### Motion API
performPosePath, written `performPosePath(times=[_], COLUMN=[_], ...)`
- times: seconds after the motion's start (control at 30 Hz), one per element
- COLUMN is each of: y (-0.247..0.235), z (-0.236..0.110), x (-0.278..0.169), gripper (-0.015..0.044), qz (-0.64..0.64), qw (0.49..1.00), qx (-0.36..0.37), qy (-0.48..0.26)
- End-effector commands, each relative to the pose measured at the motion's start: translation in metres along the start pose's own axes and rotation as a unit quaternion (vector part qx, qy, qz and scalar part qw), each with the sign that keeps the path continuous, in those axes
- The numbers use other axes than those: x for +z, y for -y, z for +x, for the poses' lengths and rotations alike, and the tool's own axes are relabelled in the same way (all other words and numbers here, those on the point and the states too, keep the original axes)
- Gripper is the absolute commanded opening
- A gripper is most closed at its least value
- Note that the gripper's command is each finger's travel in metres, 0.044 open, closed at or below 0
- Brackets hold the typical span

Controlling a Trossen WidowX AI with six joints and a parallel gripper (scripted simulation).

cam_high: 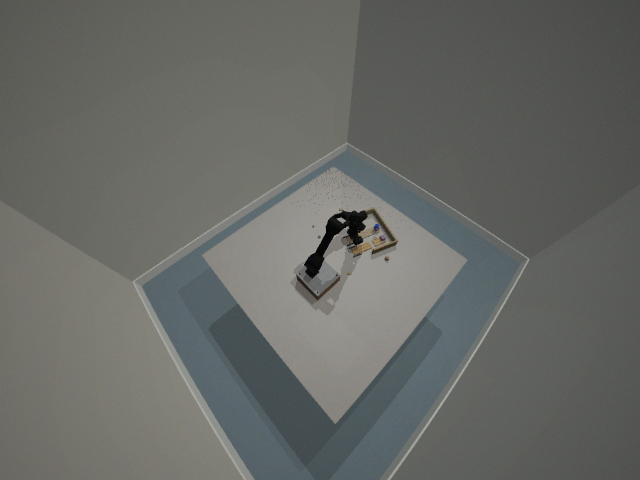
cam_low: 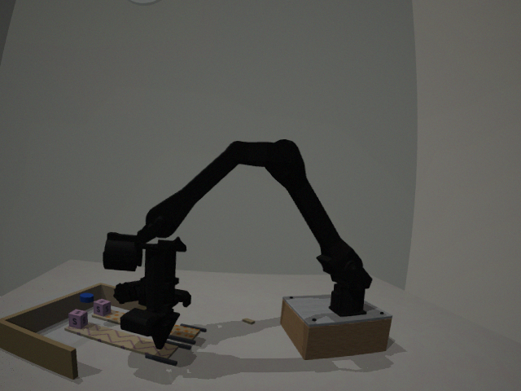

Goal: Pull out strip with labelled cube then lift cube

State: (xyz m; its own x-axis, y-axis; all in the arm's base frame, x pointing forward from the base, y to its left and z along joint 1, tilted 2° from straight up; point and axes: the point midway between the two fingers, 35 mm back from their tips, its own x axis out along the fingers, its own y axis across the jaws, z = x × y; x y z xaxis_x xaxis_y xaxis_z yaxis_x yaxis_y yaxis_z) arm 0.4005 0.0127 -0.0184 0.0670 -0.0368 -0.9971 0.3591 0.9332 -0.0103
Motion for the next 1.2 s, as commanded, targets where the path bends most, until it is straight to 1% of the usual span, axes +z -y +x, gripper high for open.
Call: performPosePath(times=[0.0,0.53,1.17], y=[-0.001,-0.001,0.0], z=[0.002,0.003,0.005], x=[-0.001,-0.002,-0.029], gripper=[0.0,0.0,0.0], qz=[-0.003,-0.003,-0.003], qw=[1.0,1.0,1.0], qx=[0.003,0.003,0.003], qy=[-0.001,-0.001,-0.002])
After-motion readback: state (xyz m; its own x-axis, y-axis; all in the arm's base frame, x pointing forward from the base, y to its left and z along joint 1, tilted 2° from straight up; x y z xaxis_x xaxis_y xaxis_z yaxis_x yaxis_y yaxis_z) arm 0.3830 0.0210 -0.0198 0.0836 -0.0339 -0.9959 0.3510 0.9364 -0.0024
